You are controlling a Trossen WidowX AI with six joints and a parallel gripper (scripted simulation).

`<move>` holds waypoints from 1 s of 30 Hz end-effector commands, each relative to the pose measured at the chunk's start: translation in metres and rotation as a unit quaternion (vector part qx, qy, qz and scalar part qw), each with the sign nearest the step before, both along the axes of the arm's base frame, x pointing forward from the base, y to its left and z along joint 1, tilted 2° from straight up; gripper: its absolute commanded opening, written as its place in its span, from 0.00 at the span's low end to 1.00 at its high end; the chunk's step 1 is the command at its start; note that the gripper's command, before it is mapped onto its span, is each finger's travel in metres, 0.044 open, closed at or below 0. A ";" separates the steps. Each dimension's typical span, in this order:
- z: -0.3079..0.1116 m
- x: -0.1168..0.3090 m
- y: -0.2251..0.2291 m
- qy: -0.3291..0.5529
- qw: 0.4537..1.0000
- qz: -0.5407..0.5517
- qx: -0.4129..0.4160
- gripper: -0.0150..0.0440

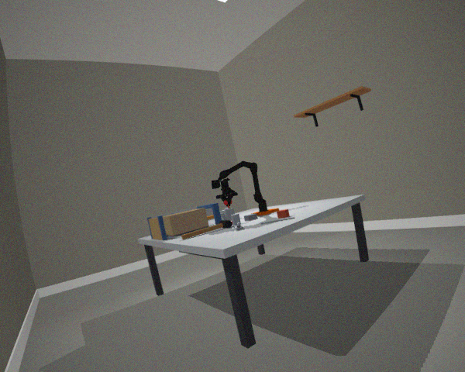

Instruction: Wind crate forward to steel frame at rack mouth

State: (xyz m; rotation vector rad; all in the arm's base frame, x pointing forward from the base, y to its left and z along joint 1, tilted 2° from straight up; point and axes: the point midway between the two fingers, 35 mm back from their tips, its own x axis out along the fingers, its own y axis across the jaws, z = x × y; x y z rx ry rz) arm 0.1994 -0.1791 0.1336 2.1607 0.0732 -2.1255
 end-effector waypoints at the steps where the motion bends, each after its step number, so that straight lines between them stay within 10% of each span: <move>1: -0.003 -0.014 0.005 0.015 1.000 -0.003 0.009 0.25; 30: -0.003 -0.055 0.010 0.017 1.000 -0.003 0.009 0.25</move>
